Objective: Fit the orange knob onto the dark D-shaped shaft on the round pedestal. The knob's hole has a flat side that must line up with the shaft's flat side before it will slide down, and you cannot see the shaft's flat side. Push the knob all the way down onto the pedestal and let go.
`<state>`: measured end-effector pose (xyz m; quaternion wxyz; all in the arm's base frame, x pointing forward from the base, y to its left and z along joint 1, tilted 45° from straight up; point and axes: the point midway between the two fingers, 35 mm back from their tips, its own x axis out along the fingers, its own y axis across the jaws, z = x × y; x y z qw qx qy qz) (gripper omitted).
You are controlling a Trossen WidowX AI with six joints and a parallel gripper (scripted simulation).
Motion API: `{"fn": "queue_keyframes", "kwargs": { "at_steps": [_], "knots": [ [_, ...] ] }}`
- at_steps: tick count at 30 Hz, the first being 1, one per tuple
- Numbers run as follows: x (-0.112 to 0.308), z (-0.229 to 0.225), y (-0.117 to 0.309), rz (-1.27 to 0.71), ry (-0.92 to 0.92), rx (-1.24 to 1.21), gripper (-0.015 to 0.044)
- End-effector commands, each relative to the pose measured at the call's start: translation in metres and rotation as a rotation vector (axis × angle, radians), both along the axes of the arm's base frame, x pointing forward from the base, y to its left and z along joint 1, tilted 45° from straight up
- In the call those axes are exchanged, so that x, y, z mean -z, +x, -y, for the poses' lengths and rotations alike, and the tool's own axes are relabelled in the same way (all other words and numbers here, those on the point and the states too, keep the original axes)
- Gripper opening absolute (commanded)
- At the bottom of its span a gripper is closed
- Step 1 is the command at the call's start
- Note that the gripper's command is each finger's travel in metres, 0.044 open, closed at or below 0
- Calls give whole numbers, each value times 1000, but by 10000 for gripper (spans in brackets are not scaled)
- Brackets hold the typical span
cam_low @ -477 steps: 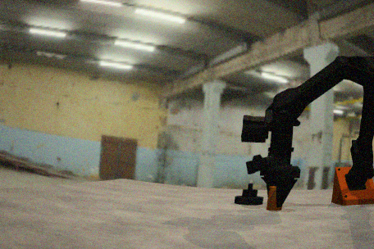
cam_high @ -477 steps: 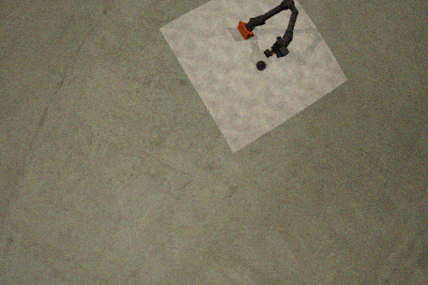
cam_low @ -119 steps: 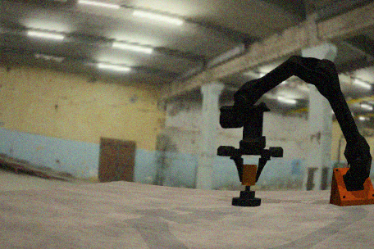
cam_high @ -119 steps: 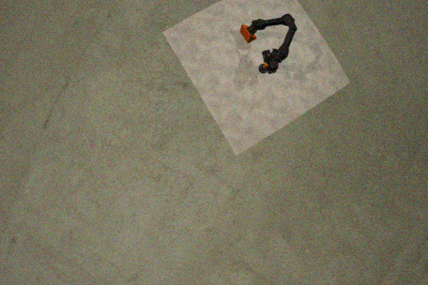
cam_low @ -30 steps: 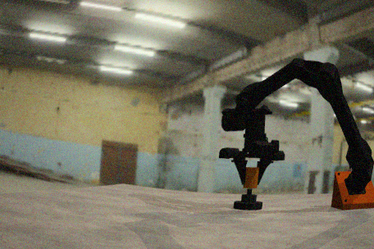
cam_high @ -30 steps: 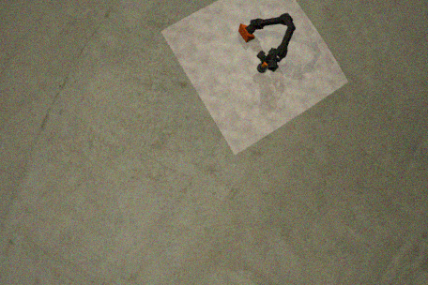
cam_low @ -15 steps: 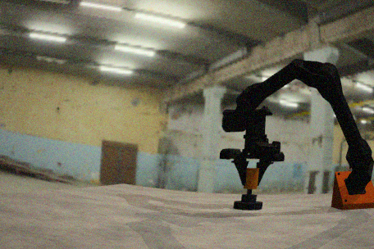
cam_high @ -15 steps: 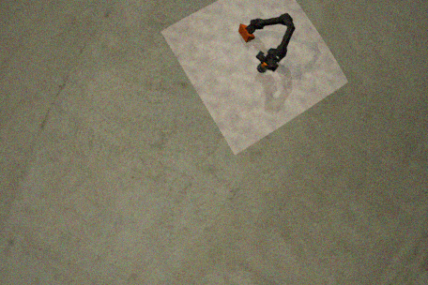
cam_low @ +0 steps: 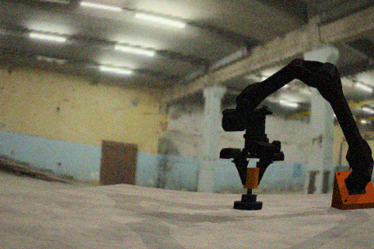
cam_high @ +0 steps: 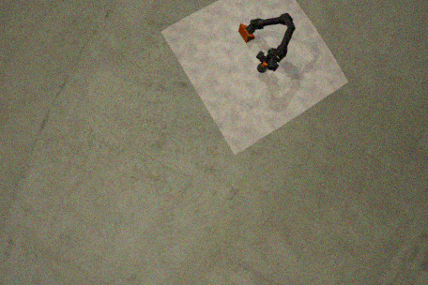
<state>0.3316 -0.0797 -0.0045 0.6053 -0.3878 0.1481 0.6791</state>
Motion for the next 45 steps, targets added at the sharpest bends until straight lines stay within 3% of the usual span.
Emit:
{"fn": "queue_keyframes", "kwargs": {
  "at_steps": [1,5,40,45],
  "knots": [
    [-3,1,2,57,-5,-50,0],
    [-3,1,4,145,-9,-138,0],
    [1,4,0,145,-10,-138,0],
    [0,5,0,234,-14,-227,0]
  ]
}}
